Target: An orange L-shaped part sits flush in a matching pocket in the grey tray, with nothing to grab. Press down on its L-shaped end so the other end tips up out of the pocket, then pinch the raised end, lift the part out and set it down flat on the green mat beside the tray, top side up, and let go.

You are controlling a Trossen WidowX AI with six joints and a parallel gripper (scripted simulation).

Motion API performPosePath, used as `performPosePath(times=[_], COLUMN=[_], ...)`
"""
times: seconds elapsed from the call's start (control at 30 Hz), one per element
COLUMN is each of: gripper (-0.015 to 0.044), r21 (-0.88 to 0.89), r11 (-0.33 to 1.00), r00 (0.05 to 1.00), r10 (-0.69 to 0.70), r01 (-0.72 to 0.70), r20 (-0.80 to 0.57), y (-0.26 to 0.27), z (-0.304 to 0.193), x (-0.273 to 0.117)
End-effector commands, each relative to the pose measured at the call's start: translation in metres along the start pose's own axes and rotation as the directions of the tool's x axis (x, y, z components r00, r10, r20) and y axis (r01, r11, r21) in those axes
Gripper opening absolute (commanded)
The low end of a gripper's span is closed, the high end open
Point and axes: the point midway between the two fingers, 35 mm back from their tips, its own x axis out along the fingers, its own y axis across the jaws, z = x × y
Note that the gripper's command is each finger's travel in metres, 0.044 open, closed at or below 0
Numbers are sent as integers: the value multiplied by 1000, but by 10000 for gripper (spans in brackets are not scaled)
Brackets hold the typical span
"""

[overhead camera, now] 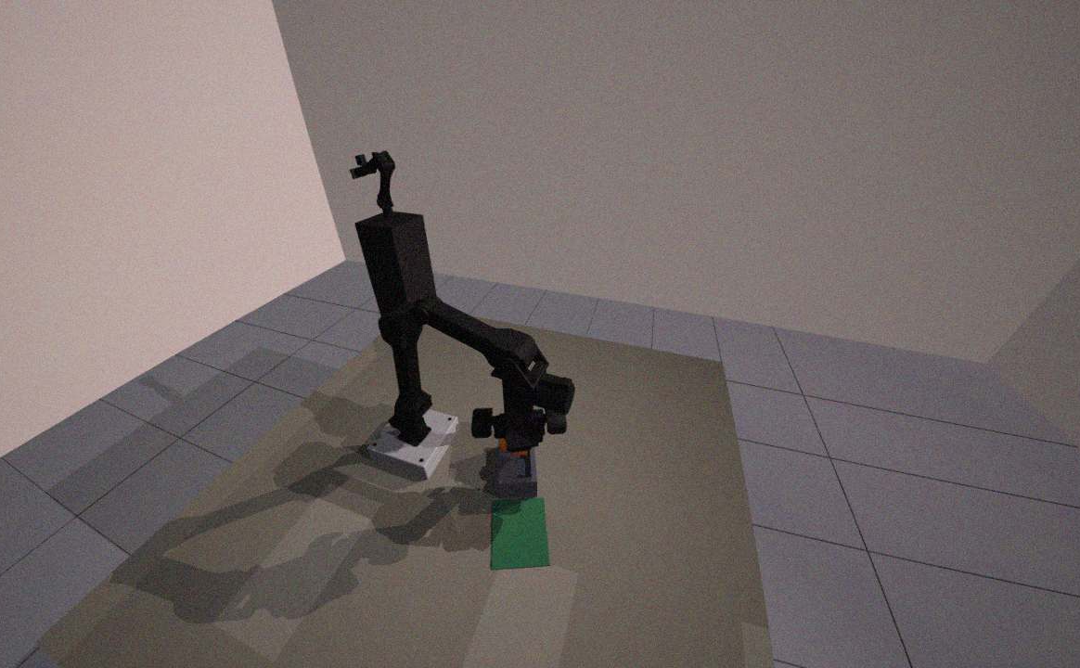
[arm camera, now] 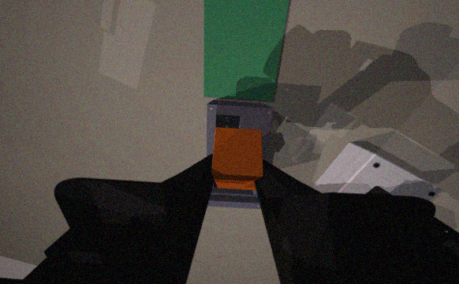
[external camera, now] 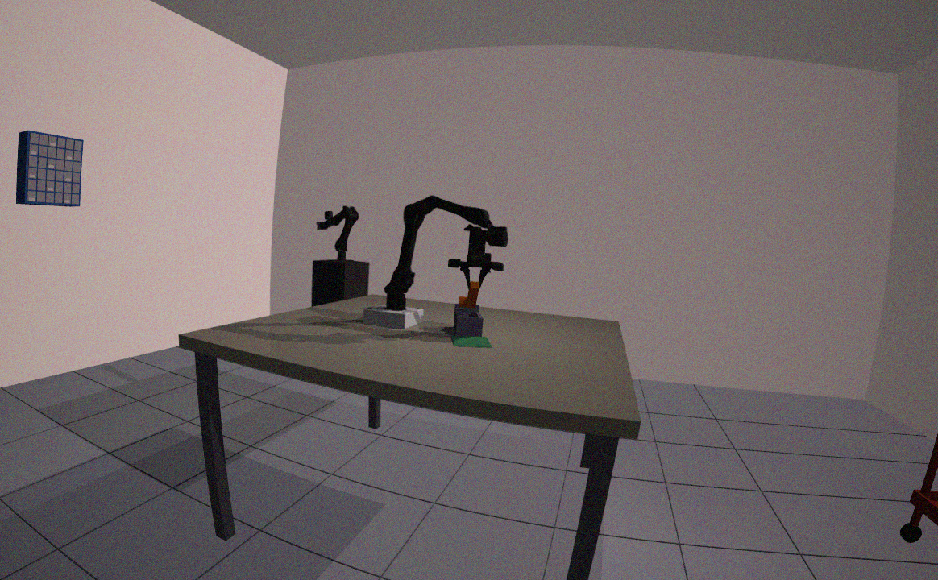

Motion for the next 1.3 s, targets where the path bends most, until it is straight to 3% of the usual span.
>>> performPosePath(times=[0.0, 0.8, 1.27], gripper=[0, 0, 0], r21=[0, 0, 0], r11=[1000, 1000, 1000], r00=[1000, 1000, 1000], r10=[3, 2, 2], r01=[-3, -2, -2], r20=[-3, 5, 5], y=[0, -8, -8], z=[18, 128, 131], x=[2, 1, 14])
